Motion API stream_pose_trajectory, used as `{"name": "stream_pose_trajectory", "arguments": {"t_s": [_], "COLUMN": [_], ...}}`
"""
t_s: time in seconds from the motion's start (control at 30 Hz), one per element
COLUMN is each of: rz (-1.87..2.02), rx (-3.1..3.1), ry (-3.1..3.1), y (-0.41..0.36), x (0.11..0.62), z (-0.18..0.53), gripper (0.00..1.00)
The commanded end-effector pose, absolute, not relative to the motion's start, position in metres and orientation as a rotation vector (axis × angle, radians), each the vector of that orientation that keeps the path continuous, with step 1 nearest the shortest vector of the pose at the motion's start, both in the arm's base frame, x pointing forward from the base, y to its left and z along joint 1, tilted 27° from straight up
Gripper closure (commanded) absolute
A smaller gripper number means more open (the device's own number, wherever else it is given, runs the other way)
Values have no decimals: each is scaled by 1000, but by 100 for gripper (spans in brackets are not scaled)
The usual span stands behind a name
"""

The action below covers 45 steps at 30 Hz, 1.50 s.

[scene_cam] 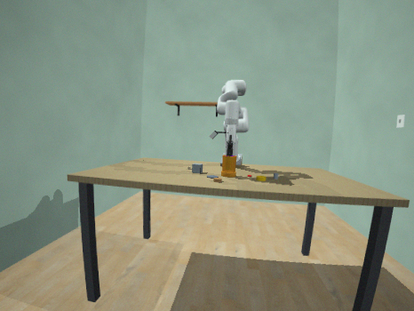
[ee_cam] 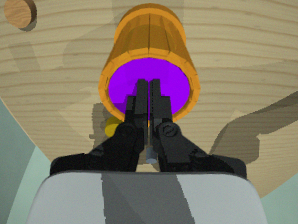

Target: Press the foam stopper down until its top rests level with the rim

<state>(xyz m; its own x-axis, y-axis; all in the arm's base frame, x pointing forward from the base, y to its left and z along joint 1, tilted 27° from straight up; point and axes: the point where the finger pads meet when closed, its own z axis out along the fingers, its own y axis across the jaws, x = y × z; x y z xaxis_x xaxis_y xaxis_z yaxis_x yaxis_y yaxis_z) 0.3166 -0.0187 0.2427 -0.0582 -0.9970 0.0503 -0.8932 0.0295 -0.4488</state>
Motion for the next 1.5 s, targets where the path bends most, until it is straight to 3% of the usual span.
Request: {"name": "stream_pose_trajectory", "arguments": {"t_s": [0.0,1.47], "rz": [-536,-536], "rx": [-1938,-1938], "ry": [2030,2030], "y": [-19,-17], "x": [318,305], "z": [242,267], "gripper": [100,100]}}
